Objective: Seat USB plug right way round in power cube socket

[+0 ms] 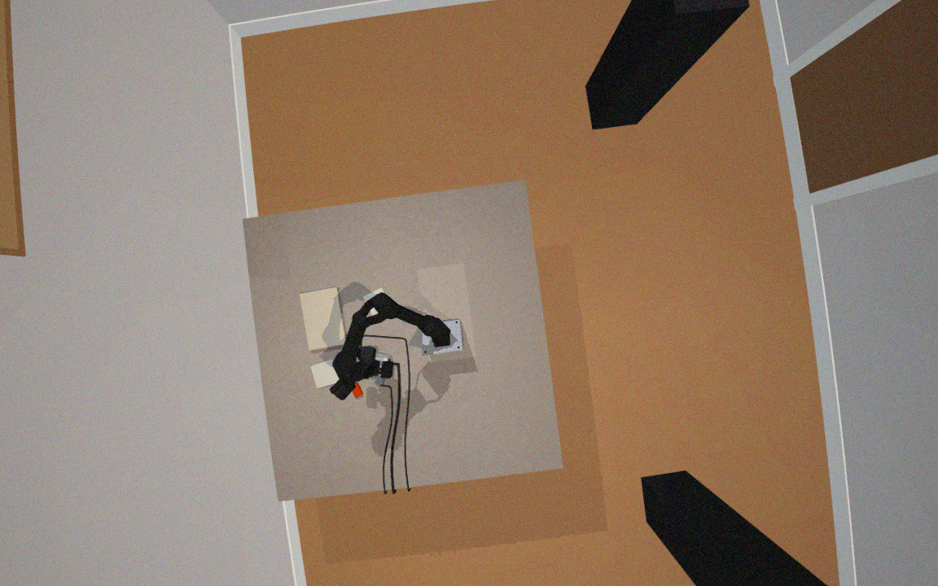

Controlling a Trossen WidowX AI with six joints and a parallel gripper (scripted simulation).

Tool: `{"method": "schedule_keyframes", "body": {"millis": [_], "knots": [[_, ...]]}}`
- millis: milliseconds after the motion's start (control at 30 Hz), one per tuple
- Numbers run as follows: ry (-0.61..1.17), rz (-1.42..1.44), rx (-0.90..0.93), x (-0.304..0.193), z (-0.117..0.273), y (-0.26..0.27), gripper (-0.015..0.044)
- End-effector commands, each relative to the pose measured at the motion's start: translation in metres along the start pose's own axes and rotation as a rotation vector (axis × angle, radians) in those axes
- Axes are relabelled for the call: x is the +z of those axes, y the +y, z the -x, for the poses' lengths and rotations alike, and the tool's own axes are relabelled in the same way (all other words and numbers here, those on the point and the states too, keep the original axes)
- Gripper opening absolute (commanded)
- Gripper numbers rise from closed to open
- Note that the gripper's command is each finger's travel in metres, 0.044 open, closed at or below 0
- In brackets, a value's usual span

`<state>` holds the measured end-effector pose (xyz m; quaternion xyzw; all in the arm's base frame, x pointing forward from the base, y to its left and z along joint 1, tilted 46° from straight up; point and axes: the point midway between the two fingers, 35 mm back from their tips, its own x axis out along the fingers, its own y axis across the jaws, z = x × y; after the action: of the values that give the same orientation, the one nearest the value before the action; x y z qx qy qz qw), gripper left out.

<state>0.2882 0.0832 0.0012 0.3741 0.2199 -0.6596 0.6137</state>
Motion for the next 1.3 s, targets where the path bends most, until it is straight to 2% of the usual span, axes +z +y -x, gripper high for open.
{"method": "schedule_keyframes", "body": {"millis": [0, 1267], "knots": [[0.001, 0.005, 0.001, 0.0000, -0.0005, 0.0001, 0.0000], [0.000, 0.005, 0.001, 0.0004, -0.0051, 0.0001, 0.0000]]}}
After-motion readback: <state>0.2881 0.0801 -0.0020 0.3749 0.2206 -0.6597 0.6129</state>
